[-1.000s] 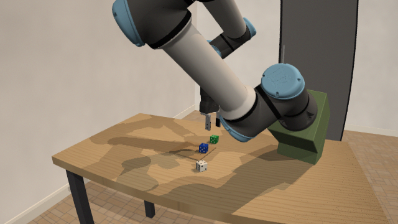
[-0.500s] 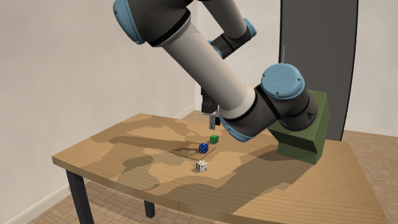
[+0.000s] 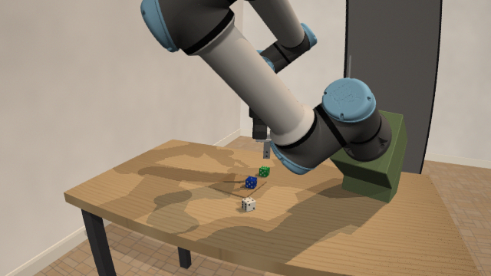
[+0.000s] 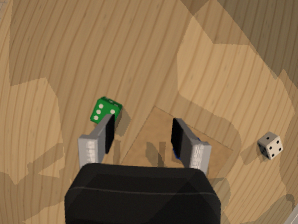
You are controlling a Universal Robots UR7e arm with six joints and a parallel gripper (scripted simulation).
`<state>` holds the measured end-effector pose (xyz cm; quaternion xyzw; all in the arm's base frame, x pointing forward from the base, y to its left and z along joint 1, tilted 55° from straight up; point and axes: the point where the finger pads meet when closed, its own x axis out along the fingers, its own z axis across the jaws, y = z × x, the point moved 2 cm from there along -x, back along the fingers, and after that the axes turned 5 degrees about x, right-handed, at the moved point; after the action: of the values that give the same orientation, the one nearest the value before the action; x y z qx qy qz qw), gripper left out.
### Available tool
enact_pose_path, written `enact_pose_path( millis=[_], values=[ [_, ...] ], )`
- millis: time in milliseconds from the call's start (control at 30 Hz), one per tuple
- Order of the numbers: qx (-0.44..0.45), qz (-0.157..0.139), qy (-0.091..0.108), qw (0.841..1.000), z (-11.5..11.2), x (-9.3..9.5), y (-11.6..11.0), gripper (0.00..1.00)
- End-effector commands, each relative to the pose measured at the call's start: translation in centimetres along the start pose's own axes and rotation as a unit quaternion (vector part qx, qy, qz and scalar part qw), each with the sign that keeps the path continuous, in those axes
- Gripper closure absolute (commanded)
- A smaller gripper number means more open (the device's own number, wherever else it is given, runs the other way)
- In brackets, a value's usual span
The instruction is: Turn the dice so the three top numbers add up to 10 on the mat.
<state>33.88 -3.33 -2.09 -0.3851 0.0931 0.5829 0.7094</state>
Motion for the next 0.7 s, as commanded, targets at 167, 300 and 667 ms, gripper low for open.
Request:
enact_pose_path(
  millis=[167,300,667],
  values=[
    [-0.145,-0.003,-0.003,0.989,-1.3,0.1,0.0,0.0],
    [-0.184,-0.003,-0.003,0.983,-1.7,0.1,0.0,0.0],
    [-0.321,-0.004,-0.003,0.947,-2.8,0.2,-0.2,0.0]
  ],
)
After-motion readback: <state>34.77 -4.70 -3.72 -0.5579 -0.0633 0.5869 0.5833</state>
